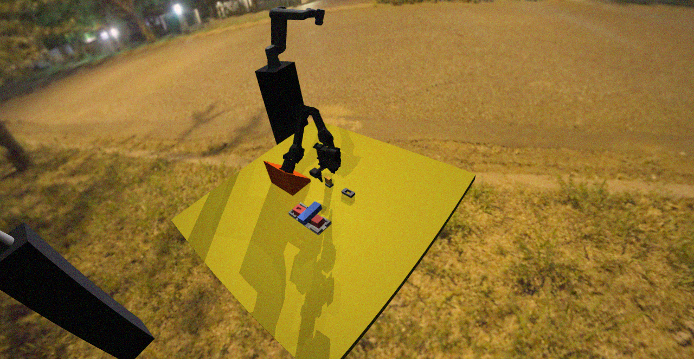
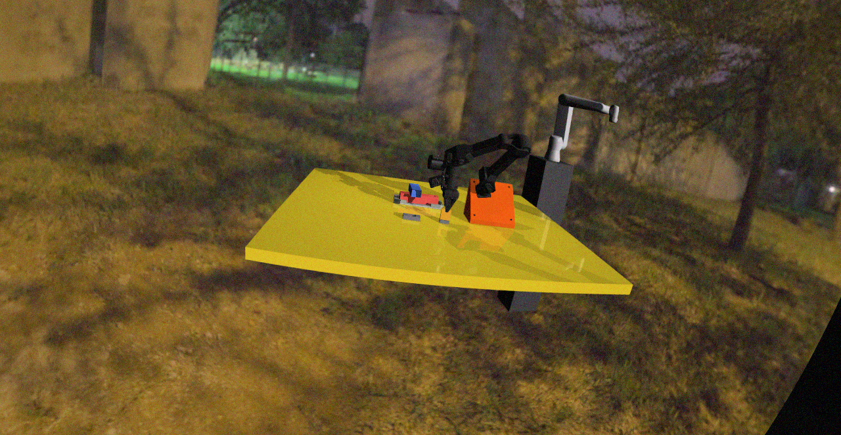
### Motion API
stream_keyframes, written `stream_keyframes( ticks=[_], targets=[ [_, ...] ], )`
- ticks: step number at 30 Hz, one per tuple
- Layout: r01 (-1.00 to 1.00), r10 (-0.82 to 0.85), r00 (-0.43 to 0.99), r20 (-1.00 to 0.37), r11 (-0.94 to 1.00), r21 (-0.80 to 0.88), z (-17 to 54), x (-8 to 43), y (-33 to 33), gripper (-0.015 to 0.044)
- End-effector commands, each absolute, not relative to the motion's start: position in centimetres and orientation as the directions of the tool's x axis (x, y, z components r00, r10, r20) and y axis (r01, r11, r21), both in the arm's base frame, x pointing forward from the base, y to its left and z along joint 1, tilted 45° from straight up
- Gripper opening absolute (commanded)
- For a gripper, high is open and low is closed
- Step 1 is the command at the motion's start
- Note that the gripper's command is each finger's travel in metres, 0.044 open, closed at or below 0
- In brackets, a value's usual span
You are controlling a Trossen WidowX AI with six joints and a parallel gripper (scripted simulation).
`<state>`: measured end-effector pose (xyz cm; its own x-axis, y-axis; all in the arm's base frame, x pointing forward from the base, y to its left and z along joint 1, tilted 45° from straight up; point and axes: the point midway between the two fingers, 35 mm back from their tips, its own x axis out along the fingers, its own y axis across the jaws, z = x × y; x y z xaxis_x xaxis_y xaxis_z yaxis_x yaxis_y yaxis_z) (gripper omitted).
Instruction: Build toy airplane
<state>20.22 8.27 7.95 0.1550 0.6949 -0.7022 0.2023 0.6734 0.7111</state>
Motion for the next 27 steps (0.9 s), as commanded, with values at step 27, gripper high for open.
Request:
stream_keyframes(
  ticks=[27],
  targets=[
    [0.206, 0.698, 0.152, -0.699, 0.669, 0.714, 5.4, 20.6, 11.0, 0.0283]
  ],
)
